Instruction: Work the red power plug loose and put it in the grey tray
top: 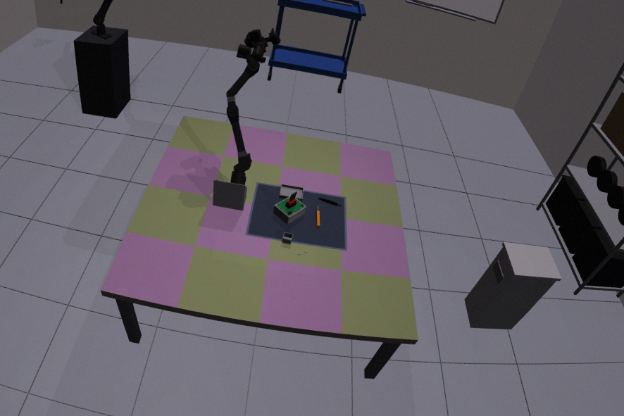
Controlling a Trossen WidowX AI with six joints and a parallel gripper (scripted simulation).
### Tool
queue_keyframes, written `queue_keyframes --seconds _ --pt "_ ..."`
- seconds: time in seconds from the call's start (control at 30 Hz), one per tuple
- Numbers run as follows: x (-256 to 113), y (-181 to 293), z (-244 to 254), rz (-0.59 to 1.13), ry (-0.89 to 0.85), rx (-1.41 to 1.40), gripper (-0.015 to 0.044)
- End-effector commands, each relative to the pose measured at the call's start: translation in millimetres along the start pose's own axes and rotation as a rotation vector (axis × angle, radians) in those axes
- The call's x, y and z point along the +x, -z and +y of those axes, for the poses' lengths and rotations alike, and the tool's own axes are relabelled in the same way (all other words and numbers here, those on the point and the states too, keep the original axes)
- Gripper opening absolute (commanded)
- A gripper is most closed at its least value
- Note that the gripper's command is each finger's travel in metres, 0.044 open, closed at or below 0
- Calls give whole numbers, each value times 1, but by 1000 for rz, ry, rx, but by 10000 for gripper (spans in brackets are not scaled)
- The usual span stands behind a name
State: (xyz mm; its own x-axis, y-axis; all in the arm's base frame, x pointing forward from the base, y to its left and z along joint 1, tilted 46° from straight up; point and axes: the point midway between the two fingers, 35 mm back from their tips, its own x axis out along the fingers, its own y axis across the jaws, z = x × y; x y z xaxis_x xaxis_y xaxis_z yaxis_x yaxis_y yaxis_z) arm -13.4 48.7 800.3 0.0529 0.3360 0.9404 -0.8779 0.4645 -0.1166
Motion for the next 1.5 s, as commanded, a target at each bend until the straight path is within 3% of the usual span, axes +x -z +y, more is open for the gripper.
queue_keyframes --seconds 0.0,0.47,0.73,1.47 --pt "0 0 0 0 0 0 426" --pt "-2 20 -29 47 79 -19 430" --pt "-10 53 -81 136 210 -34 430" --pt "-33 89 -144 237 370 -81 430"
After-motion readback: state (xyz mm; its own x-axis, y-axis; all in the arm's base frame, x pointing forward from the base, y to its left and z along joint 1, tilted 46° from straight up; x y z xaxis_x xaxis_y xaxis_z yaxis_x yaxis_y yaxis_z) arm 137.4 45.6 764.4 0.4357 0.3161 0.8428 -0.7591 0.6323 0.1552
